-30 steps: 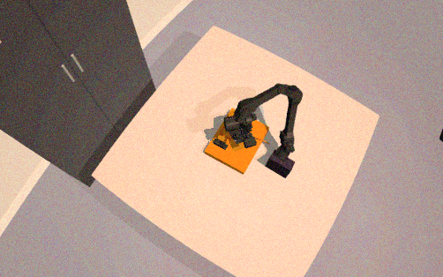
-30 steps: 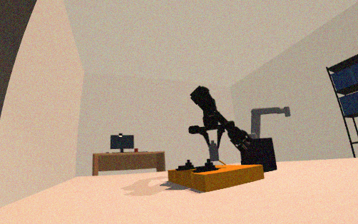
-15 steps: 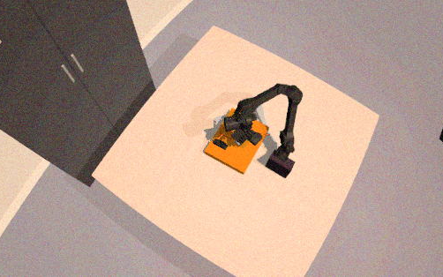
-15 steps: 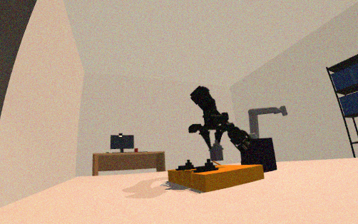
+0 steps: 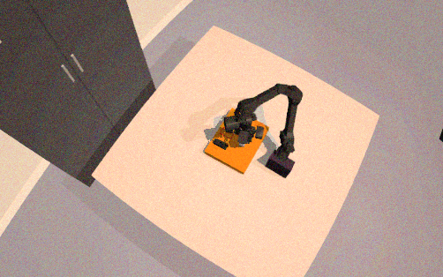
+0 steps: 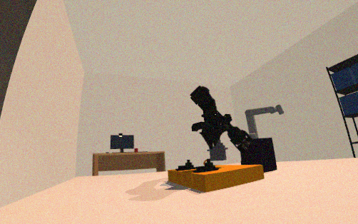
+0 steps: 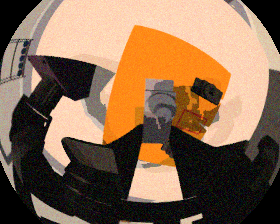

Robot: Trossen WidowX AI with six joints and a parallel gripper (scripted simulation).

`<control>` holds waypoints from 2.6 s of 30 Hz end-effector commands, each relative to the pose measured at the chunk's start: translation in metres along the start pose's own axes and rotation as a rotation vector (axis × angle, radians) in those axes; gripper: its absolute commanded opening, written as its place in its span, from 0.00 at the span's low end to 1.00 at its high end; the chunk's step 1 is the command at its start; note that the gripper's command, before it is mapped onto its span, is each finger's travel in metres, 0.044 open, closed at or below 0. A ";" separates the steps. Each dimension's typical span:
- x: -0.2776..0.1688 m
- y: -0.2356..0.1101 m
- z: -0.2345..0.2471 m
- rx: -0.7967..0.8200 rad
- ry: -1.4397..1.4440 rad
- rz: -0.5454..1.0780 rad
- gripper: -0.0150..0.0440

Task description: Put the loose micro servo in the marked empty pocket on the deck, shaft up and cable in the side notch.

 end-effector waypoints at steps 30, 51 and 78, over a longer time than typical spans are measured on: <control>0.001 -0.002 -0.001 -0.008 -1.165 -0.003 0.25; -0.007 -0.002 -0.034 -0.010 -1.250 -0.001 0.25; -0.026 -0.002 -0.107 -0.012 -1.266 0.002 0.25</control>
Point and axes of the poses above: the point midway between the two fingers, 35 mm back from their tips, its own y axis out along the fingers, its own z axis across the jaws, x = y × z, the point moved 8 cm from there along -y, back along the fingers, and after that the axes turned 4 degrees about y, right-handed, at the moved point
